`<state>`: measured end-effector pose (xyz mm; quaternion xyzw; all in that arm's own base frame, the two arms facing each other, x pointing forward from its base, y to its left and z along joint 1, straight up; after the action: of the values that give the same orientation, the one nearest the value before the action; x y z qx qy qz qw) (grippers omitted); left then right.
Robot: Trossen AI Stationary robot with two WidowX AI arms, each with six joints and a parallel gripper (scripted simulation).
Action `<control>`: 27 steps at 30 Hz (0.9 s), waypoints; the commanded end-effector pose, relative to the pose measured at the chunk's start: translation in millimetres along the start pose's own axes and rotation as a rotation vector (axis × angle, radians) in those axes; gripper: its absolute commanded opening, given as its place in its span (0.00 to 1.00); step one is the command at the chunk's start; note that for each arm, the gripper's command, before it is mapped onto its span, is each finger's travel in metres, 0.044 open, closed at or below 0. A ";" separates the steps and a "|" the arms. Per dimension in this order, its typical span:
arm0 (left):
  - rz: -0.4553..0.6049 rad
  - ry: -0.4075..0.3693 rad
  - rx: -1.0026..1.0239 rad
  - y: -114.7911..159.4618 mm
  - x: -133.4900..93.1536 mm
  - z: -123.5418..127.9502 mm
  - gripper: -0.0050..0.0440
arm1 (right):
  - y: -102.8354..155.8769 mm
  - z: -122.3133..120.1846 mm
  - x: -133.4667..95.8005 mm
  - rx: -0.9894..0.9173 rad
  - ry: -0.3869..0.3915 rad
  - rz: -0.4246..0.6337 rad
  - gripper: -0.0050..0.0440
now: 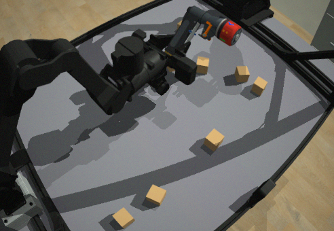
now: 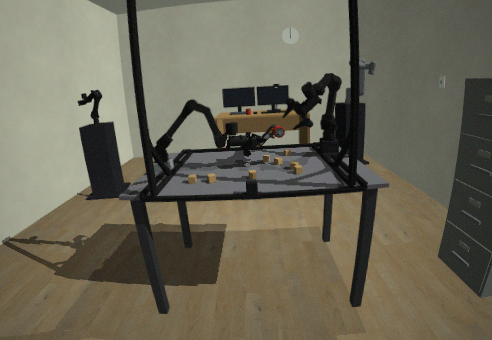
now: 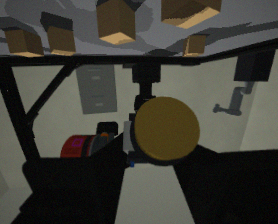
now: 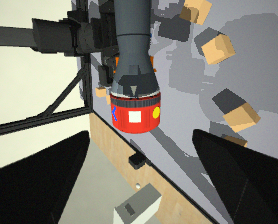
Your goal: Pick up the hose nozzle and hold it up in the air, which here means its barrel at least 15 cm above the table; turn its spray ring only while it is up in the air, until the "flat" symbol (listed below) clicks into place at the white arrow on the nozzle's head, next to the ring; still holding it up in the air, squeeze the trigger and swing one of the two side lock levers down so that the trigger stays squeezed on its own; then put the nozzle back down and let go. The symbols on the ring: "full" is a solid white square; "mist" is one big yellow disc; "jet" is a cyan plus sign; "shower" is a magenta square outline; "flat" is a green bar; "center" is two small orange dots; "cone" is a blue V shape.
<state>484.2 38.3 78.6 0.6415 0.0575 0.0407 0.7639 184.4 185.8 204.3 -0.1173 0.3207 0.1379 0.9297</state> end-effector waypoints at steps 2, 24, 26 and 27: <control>0.036 -0.003 -0.003 10.5 2.4 2.1 0.10 | 0.1 -12.5 -0.4 0.003 -0.048 -0.004 0.92; 0.036 -0.003 -0.003 10.5 2.4 2.1 0.10 | 7.9 -59.1 11.2 -0.002 -0.340 -0.049 0.92; 0.036 -0.003 -0.003 10.5 2.4 2.1 0.10 | 8.3 -63.4 12.7 -0.003 -0.369 -0.054 0.92; 0.036 -0.003 -0.003 10.5 2.4 2.1 0.10 | 8.3 -66.8 14.0 -0.008 -0.383 -0.058 0.92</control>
<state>484.3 37.8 78.7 0.6415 0.0571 0.0404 0.7639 158.1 178.6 154.7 -0.0941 0.1483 0.1334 0.9754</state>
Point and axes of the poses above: on each arm, the point midway between the two fingers, 35 mm back from their tips, its own x axis out along the fingers, its own z axis across the jaws, y = z × x, the point moved 7 cm from there along -x, back along the fingers, and after that the axes turned 10 degrees about -x, right-handed, at the moved point
